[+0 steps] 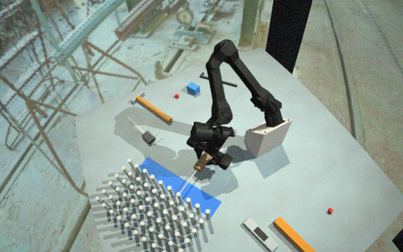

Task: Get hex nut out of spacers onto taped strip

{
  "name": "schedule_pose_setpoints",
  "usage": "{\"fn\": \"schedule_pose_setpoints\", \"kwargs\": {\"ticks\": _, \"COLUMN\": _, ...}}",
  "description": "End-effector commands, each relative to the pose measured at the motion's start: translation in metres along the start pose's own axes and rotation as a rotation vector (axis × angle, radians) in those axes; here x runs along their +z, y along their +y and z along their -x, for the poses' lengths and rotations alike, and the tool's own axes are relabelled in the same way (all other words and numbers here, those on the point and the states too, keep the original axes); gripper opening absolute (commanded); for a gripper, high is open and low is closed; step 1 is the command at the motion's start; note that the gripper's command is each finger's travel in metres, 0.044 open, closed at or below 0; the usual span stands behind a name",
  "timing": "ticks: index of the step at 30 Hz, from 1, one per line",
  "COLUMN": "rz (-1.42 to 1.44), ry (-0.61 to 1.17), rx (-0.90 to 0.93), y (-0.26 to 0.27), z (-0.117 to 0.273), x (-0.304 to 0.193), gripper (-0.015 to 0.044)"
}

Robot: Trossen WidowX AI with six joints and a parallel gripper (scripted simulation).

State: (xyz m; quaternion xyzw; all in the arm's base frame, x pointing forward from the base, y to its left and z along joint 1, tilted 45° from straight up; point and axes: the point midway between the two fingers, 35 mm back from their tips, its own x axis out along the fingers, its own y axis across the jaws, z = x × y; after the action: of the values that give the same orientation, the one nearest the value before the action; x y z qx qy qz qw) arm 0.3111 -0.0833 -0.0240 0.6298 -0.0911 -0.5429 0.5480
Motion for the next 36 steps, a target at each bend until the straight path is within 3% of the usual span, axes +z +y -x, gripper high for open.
{"fn": "schedule_pose_setpoints", "kwargs": {"ticks": 1, "rz": -0.008, "ry": 0.005, "rx": 0.005, "y": 0.002, "z": 0.000, "x": -0.005, "gripper": 0.0000}}
{"fn": "schedule_pose_setpoints", "kwargs": {"ticks": 36, "rz": -0.009, "ry": 0.007, "rx": 0.006, "y": 0.002, "z": -0.005, "x": -0.026, "gripper": 0.0000}}
